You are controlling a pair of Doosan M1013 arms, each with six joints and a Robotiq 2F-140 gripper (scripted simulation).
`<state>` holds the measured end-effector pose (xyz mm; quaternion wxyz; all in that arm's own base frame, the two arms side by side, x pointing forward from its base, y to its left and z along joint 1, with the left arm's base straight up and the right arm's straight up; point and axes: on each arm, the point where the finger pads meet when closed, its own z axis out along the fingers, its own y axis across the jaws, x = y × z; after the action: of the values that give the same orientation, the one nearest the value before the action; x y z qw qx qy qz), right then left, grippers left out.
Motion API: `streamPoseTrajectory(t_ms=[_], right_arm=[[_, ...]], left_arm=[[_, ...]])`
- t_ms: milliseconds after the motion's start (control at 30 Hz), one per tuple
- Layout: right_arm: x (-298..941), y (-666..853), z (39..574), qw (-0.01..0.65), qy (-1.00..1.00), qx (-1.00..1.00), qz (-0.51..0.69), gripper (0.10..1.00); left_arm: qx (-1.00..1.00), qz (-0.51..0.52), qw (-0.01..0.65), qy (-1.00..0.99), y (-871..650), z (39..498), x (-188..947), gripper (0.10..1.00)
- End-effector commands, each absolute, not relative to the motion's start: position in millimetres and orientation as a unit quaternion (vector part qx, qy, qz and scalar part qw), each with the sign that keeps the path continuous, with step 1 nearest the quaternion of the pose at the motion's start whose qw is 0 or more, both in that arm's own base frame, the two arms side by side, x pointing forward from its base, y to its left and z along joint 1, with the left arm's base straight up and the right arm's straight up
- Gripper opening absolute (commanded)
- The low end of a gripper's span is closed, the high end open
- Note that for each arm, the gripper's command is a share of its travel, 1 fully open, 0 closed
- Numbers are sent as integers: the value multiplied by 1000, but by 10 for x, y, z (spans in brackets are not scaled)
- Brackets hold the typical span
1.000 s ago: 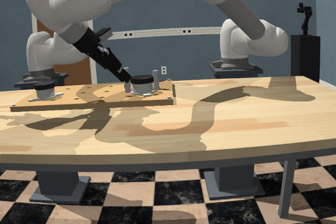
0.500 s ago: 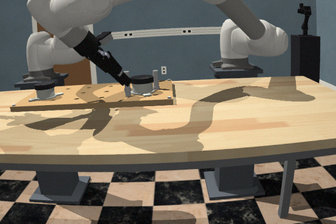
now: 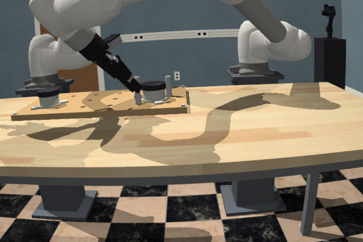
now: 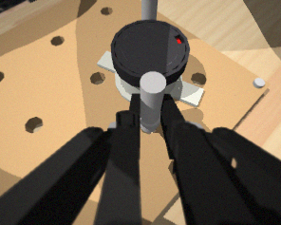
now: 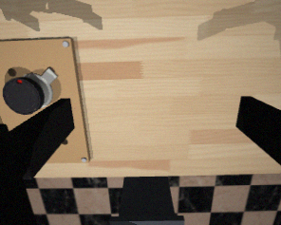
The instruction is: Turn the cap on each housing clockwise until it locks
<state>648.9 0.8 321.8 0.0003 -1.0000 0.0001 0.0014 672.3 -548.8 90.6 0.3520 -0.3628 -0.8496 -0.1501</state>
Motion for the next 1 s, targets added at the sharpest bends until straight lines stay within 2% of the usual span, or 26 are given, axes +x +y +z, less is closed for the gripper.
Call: streamPoseTrajectory(t_ms=[0, 967], right_arm=[[6491, 9, 3225, 1, 0, -1000, 1, 1000], [6491, 9, 3225, 1, 0, -1000, 1, 1000]], left_arm=[[-363, -150, 351, -850, -5488, 924, 6726, 99], [-363, -150, 351, -850, -5487, 843, 6726, 99]])
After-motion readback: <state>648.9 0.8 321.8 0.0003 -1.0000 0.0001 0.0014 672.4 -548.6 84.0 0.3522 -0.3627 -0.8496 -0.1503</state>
